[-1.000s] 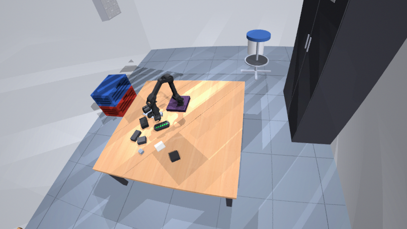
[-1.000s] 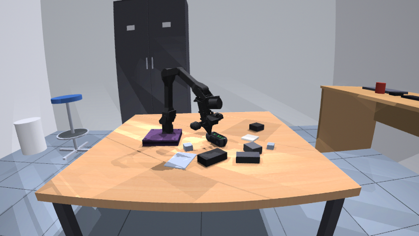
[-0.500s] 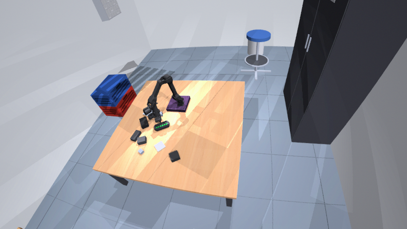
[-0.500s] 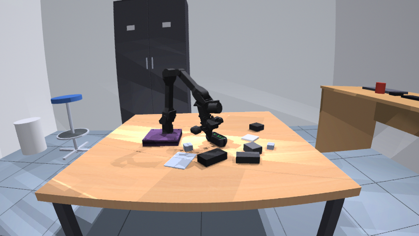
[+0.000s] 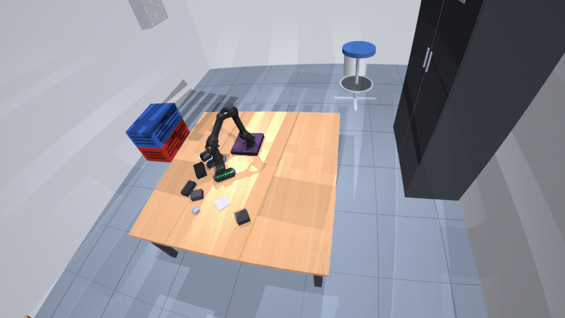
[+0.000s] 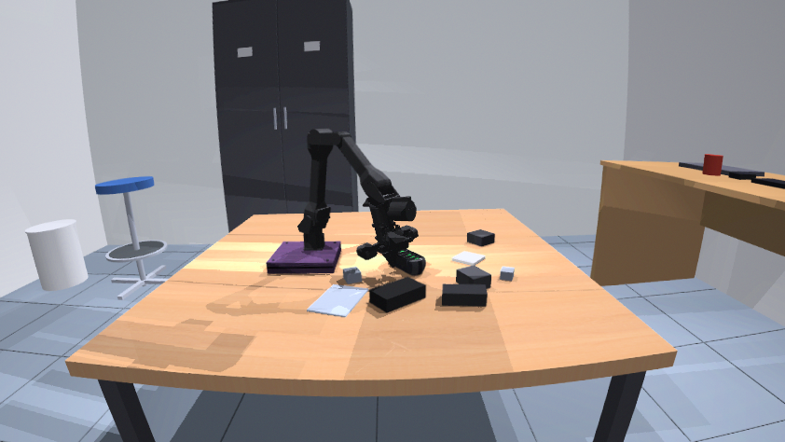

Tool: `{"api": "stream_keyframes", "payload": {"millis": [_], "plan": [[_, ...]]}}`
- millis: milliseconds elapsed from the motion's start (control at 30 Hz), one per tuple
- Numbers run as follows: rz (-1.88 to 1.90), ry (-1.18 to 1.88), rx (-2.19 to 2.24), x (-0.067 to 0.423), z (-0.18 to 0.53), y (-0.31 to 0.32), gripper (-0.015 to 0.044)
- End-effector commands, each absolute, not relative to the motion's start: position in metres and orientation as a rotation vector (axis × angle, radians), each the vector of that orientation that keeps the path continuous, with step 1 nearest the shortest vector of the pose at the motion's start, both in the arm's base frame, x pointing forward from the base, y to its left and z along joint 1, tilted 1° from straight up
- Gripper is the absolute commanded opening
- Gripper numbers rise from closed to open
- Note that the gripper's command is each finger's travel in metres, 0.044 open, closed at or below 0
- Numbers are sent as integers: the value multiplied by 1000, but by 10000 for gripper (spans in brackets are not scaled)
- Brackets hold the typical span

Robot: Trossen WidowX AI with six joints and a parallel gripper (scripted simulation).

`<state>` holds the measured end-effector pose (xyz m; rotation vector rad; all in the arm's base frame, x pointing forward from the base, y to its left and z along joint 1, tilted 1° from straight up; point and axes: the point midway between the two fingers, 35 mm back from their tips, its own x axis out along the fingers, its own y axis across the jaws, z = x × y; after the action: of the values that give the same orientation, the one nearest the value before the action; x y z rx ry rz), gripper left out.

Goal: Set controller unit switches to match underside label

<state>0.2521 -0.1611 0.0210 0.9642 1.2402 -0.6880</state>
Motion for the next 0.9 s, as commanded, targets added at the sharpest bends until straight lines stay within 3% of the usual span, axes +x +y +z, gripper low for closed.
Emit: {"api": "stream_keyframes", "payload": {"millis": [0, 867], "plan": [[-683, 1249, 967, 251, 17, -160, 0], [-682, 1248, 967, 264, 18, -153, 0]]}}
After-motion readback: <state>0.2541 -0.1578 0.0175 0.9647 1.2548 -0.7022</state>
